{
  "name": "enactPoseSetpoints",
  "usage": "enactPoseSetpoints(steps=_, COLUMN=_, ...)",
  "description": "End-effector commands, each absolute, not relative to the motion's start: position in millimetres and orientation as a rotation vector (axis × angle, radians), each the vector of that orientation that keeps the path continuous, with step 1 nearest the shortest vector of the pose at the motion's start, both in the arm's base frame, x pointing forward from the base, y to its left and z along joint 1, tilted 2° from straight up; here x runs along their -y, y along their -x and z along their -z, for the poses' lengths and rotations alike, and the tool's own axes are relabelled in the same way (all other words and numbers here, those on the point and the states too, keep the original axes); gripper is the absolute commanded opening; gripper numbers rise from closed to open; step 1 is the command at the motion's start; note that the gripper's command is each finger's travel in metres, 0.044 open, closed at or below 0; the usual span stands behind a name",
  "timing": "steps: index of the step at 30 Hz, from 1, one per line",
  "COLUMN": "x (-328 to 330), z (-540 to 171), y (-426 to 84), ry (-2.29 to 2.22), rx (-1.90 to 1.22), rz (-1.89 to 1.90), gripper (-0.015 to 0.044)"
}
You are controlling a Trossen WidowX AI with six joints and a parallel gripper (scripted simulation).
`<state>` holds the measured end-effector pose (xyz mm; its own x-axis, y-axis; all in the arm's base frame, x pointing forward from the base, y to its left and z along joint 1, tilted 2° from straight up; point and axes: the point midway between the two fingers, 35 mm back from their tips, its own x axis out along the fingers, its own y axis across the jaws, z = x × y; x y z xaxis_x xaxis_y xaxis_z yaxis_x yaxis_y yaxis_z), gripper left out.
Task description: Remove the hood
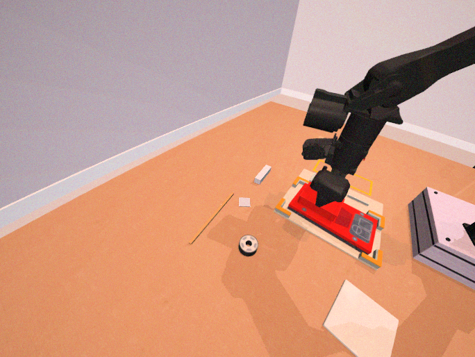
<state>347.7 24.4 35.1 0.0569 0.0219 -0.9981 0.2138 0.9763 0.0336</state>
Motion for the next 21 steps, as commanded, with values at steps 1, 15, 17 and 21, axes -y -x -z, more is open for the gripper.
enactPoseSetpoints(steps=1, x=-23.5, z=-32.5, y=-347.5, ry=-0.190, rx=-1.509, rz=0.156, gripper=0.0440)
enactPoseSetpoints(steps=15, x=-23.5, z=-26.3, y=-347.7, ry=-0.190, rx=-1.509, rz=0.156, gripper=0.0440)
enactPoseSetpoints(steps=17, x=-23.5, z=-25.3, y=-347.8, ry=-0.190, rx=-1.509, rz=0.156, gripper=0.0440)
enactPoseSetpoints(steps=21, x=-23.6, z=-23.3, y=-347.9, ry=-0.190, rx=-1.509, rz=0.156, gripper=0.0440)
